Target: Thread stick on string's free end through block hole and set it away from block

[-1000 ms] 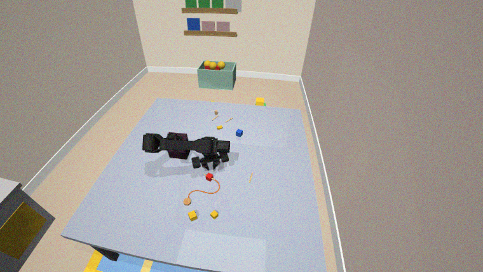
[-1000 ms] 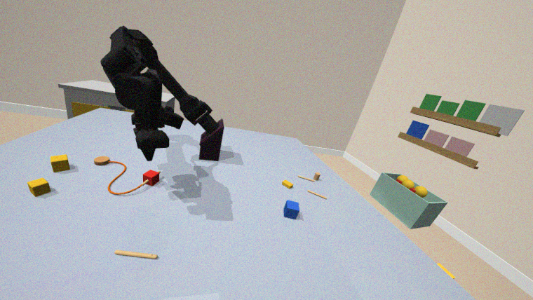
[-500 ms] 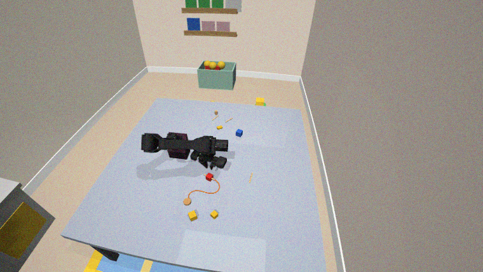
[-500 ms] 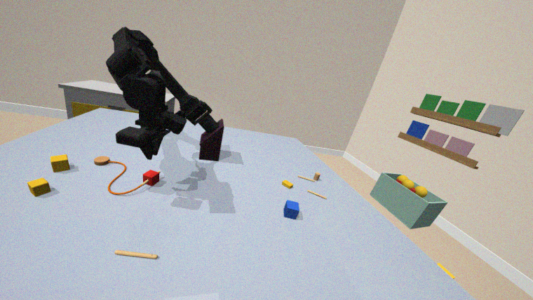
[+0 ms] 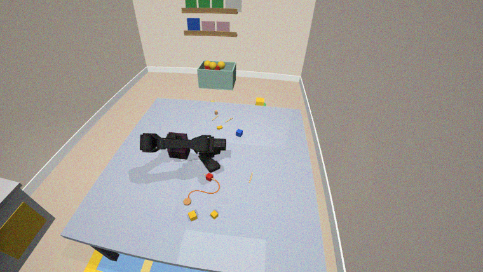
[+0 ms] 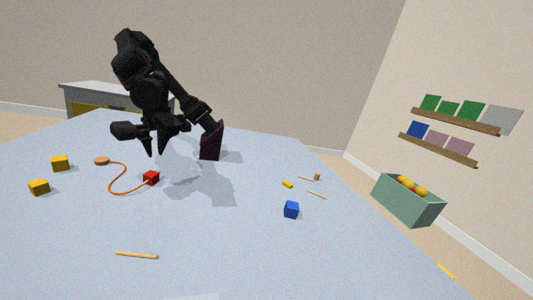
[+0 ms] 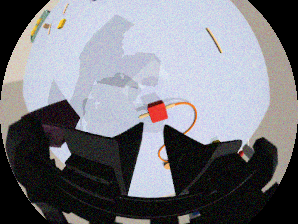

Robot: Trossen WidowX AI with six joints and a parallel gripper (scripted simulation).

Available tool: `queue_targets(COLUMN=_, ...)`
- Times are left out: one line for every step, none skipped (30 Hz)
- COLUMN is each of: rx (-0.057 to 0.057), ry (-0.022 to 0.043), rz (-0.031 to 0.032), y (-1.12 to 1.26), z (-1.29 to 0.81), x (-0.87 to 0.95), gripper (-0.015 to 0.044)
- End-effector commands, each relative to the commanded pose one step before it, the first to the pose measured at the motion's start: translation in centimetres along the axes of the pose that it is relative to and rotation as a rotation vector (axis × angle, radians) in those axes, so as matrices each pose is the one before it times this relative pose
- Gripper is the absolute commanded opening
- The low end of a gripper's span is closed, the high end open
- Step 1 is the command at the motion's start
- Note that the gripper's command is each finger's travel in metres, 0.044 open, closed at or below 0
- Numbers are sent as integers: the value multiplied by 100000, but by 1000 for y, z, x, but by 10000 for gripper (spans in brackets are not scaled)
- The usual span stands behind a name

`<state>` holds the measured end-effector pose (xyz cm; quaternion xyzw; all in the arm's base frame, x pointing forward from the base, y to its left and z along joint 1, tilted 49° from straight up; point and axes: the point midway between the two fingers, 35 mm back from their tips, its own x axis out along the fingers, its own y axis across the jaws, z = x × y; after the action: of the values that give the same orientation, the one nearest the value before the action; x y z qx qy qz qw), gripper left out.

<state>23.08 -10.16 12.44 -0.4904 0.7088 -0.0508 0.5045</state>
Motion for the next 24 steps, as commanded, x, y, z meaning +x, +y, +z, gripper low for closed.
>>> queue_targets(rx=83192, ry=-1275, rz=-739, y=1273, z=-1271, x=-212, gripper=120)
queue_targets(rx=4329, ry=-1, rz=-11, y=14, z=-55, x=5, gripper=120)
queue_targets(rx=4346, ry=-2, rz=-11, y=12, z=-55, x=5, gripper=120)
queue_targets(rx=4339, ry=-2, rz=-9, y=8, z=-45, x=4, gripper=120)
queue_targets(rx=4346, ry=-2, rz=-10, y=6, z=-48, x=4, gripper=120)
queue_targets(rx=4387, ry=-2, rz=-7, y=3, z=-34, x=3, gripper=120)
queue_targets(rx=4275, ry=-2, rz=-6, y=1, z=-33, x=3, gripper=120)
queue_targets(rx=1148, ry=-1, rz=-3, y=0, z=-15, x=1, gripper=120)
queue_targets(rx=0, ry=0, rz=0, y=0, z=0, x=0, gripper=120)
queue_targets(rx=0, ry=0, rz=0, y=0, z=0, x=0, gripper=120)
queue_targets(rx=0, ry=0, rz=0, y=0, z=0, x=0, gripper=120)
queue_targets(rx=0, ry=0, rz=0, y=0, z=0, x=0, gripper=120)
queue_targets(rx=0, ry=0, rz=0, y=0, z=0, x=0, gripper=120)
queue_targets(rx=0, ry=0, rz=0, y=0, z=0, x=0, gripper=120)
queue_targets(rx=0, ry=0, rz=0, y=0, z=0, x=0, gripper=120)
queue_targets(rx=0, ry=0, rz=0, y=0, z=0, x=0, gripper=120)
queue_targets(rx=0, ry=0, rz=0, y=0, z=0, x=0, gripper=120)
queue_targets(rx=0, ry=0, rz=0, y=0, z=0, x=0, gripper=120)
queue_targets(rx=0, ry=0, rz=0, y=0, z=0, x=0, gripper=120)
queue_targets(rx=0, ry=0, rz=0, y=0, z=0, x=0, gripper=120)
queue_targets(rx=0, ry=0, rz=0, y=0, z=0, x=0, gripper=120)
queue_targets(rx=0, ry=0, rz=0, y=0, z=0, x=0, gripper=120)
queue_targets(rx=0, ry=0, rz=0, y=0, z=0, x=0, gripper=120)
queue_targets(rx=0, ry=0, rz=0, y=0, z=0, x=0, gripper=120)
